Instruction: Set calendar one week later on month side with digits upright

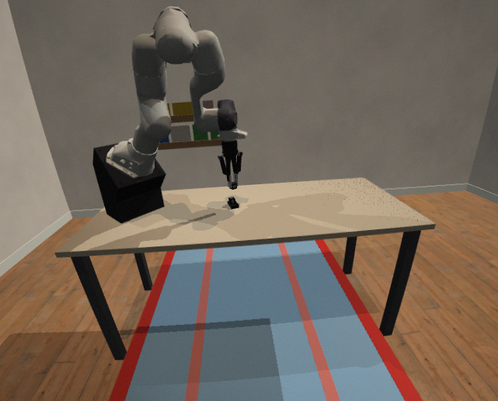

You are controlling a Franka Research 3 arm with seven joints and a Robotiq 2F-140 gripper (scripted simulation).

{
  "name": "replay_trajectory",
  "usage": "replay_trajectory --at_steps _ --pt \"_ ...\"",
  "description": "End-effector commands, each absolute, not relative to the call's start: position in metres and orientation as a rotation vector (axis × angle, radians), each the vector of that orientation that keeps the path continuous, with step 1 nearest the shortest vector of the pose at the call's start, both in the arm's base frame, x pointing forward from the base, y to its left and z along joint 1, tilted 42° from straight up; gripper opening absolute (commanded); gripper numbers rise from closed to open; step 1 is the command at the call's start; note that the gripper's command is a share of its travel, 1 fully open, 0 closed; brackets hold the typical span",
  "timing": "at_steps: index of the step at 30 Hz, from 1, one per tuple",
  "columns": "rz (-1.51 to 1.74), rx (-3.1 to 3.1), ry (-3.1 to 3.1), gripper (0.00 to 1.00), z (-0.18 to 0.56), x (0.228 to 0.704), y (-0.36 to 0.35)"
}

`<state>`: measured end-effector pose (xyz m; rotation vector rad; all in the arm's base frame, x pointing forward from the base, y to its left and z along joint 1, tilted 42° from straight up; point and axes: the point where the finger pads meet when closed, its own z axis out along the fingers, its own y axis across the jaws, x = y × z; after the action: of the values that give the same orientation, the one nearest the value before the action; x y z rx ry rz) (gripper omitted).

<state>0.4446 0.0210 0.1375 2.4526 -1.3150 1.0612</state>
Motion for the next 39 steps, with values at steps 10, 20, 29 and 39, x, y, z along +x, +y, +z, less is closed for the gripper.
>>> replay_trajectory --at_steps 10,20,29,39 --pt "0.959 2.553 -0.904 0.16 0.141 0.446 0.017" --pt "0.915 2.579 -0.710 0.16 0.143 0.447 0.014" --pt "0.871 2.592 -0.530 0.16 0.145 0.448 0.011" --pt "0.823 2.594 -0.340 0.16 0.147 0.449 0.008"
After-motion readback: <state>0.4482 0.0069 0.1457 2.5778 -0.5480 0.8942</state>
